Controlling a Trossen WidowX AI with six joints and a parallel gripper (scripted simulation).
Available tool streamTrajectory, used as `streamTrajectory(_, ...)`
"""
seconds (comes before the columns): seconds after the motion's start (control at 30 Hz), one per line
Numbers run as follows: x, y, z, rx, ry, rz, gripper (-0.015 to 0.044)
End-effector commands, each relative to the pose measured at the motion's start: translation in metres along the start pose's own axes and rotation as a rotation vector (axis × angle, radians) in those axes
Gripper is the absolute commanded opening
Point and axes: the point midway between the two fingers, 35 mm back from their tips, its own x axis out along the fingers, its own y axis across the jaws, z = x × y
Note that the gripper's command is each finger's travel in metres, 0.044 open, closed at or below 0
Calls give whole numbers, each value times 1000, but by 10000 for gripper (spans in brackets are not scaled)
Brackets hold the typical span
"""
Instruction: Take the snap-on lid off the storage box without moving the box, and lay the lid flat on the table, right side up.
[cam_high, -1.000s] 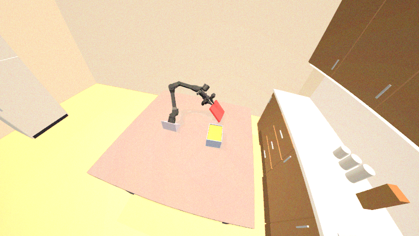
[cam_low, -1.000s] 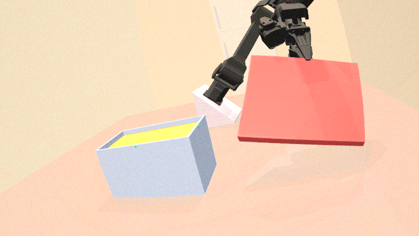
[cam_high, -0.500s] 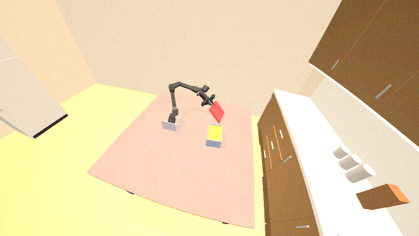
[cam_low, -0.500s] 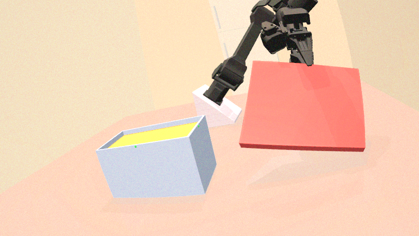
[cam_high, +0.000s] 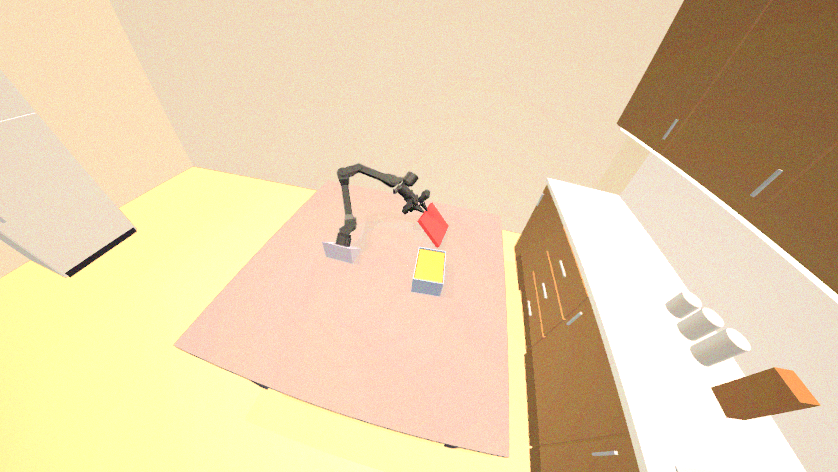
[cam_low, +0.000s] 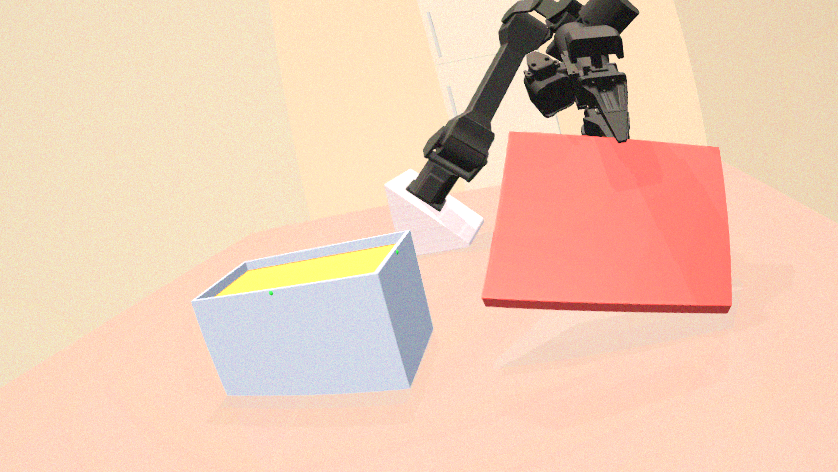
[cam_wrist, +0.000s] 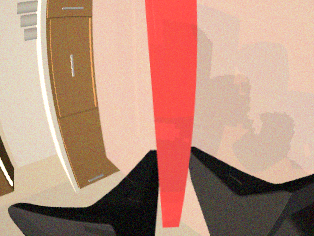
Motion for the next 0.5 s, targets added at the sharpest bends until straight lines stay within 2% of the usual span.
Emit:
streamTrajectory(0.0,2,1,1,4,-6,15,0)
streamTrajectory(0.47,9,-8,1,5,-5,15,0)
